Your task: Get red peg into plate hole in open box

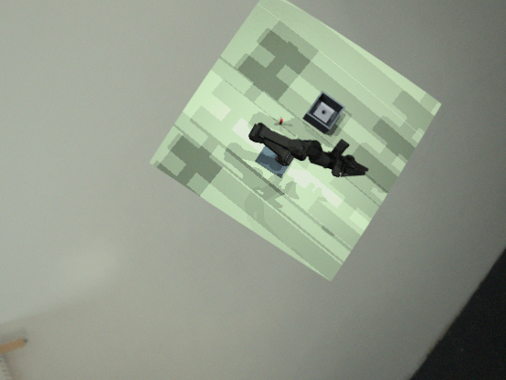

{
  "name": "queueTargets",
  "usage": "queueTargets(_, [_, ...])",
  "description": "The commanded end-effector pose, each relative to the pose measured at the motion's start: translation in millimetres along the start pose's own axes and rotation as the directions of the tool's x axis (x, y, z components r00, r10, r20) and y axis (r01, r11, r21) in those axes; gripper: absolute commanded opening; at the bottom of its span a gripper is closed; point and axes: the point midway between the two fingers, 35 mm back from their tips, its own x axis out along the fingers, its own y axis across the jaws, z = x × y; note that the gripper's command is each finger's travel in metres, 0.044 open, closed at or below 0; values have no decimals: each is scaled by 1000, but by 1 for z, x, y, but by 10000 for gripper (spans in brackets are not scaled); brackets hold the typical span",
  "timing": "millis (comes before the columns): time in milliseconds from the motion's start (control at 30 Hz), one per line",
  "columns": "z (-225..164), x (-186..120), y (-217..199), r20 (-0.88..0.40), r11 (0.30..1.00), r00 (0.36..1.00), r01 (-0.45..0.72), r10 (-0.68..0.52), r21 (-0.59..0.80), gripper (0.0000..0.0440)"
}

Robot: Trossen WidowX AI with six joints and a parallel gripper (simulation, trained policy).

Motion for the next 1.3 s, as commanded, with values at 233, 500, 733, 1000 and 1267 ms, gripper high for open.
queueTargets(233, [13,-1,61,25,940,975,-221,223,261,440])
queueTargets(500, [32,-12,107,73,814,915,-388,398,432,440])
queueTargets(733, [52,-30,146,125,658,830,-514,544,551,440])
queueTargets(1000, [78,-61,186,185,444,695,-617,695,650,440])
queueTargets(1267, [102,-102,220,231,219,523,-660,820,718,440])
